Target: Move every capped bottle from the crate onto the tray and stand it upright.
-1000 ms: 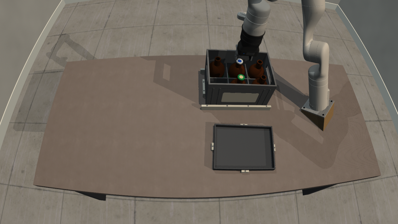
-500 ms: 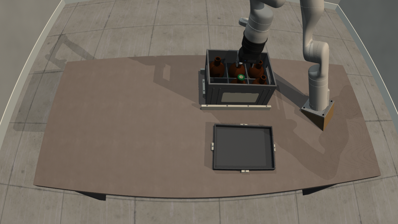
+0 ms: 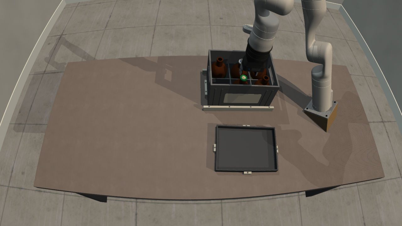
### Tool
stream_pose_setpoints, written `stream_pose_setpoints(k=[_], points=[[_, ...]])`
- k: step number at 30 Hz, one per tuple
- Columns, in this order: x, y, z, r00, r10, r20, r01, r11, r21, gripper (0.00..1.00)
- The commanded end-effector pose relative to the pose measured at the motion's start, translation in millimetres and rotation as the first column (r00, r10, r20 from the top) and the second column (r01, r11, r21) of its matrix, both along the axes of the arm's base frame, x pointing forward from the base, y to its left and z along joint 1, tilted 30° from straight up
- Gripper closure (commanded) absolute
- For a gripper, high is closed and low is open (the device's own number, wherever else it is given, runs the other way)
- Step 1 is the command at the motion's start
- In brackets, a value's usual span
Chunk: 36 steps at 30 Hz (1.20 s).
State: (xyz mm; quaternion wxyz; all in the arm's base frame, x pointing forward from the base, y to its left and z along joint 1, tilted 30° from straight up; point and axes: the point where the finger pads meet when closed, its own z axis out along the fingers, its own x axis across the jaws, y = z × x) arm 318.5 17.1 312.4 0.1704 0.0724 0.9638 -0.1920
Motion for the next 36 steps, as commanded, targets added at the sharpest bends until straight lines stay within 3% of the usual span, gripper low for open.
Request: stream_pose_setpoints(k=[1, 36], points=[[2.2, 8.2, -5.1, 1.000, 0.007, -0.009, -0.007, 1.000, -0.009, 0.00], [3.1, 13.8, -5.9, 1.000, 0.005, -0.004, -0.005, 1.000, -0.003, 0.00]])
